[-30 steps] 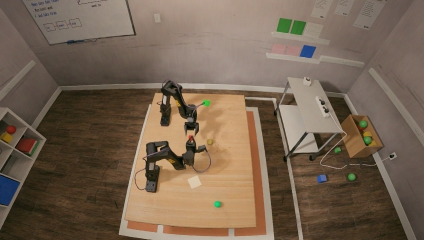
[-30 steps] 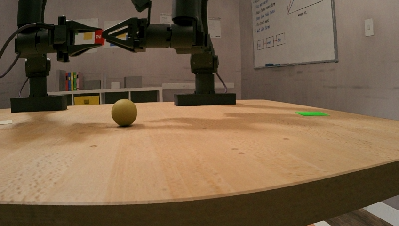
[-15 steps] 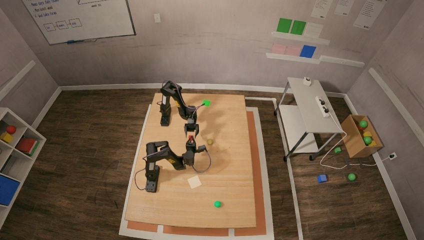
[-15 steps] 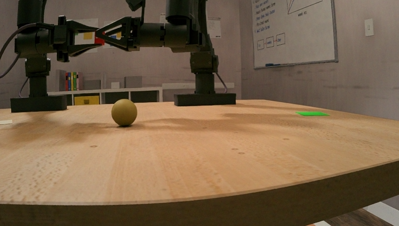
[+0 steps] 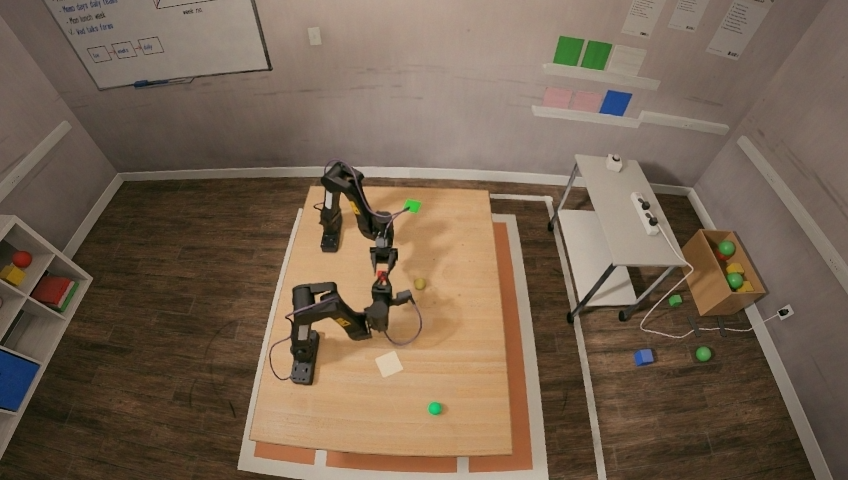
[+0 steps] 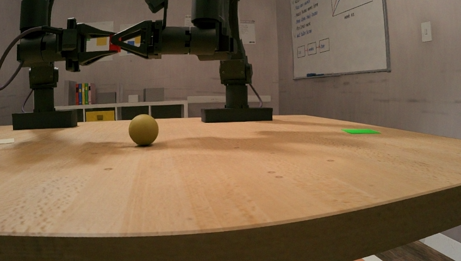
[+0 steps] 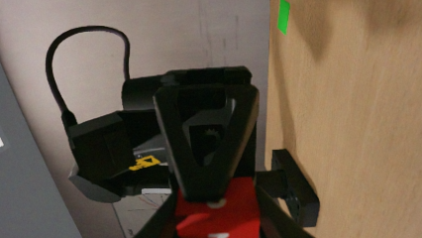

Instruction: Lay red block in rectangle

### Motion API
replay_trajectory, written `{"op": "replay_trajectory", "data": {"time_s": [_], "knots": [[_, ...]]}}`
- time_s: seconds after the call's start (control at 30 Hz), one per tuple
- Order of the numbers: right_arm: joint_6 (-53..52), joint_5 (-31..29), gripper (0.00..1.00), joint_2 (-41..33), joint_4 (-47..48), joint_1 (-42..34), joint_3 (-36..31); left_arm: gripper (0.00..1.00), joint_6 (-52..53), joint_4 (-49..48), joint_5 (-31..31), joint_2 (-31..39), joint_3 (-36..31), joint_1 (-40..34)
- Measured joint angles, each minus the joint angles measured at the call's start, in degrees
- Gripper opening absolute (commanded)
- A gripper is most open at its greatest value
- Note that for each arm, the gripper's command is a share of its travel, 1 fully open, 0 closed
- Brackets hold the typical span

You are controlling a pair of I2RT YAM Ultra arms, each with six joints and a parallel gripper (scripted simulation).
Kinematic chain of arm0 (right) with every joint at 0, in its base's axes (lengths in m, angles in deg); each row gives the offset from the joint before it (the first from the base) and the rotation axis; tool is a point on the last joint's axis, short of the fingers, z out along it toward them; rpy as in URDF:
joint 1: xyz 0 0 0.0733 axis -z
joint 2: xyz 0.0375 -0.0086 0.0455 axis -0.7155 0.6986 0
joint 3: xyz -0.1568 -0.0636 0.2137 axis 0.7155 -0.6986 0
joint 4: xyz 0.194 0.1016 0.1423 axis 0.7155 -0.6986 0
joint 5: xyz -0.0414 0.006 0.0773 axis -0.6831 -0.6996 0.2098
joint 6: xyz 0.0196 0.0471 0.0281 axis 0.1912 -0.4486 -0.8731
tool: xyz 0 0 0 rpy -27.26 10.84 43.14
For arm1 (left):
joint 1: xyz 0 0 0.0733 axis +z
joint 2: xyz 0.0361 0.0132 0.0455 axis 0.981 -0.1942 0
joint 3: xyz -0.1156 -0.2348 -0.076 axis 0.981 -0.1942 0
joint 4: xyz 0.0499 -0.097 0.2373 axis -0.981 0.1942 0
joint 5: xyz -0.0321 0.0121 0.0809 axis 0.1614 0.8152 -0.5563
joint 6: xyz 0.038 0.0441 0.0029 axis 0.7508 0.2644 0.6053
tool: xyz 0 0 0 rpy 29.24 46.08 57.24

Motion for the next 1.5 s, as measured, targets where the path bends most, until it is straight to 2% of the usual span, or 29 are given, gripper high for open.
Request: {"op": "replay_trajectory", "data": {"time_s": [0.5,0.57,0.6,0.63,0.7,0.73,0.77,1.03,1.3,1.5], "knots": [[0.0,0.4,0.27,0.0,0.1,0.0,0.0,0.26,0.0,0.0,-0.6,0.0,0.0,0.0],[0.0,0.4,0.27,0.0,0.1,0.0,0.0,0.03,0.0,0.0,-0.6,0.0,0.0,0.0],[0.0,0.4,0.27,0.0,0.1,0.0,0.0,0.0,0.0,0.0,-0.6,0.0,0.0,0.0],[0.0,0.4,0.27,0.0,0.1,0.0,0.0,0.0,0.0,0.0,-0.6,0.0,0.0,0.0],[0.0,0.4,0.27,0.0,0.1,0.0,0.0,0.23,0.0,0.0,-0.6,0.0,0.0,0.0],[0.0,0.4,0.38,0.0,0.1,0.0,0.0,0.27,0.0,0.0,-0.6,0.0,0.0,0.0],[0.0,0.4,0.46,0.0,0.1,0.0,0.0,0.27,0.0,0.0,-0.5,0.0,0.0,0.0],[-0.1,1.0,0.46,0.0,0.5,0.9,-0.1,0.27,0.0,0.0,-0.5,0.0,0.0,0.0],[-0.2,6.8,0.46,-0.2,0.9,9.8,-2.3,0.27,0.0,0.0,-0.5,0.0,0.0,0.0],[-0.7,6.6,0.46,-1.8,0.9,11.5,-2.5,0.27,0.0,0.0,-0.5,0.0,0.0,0.0]]}}
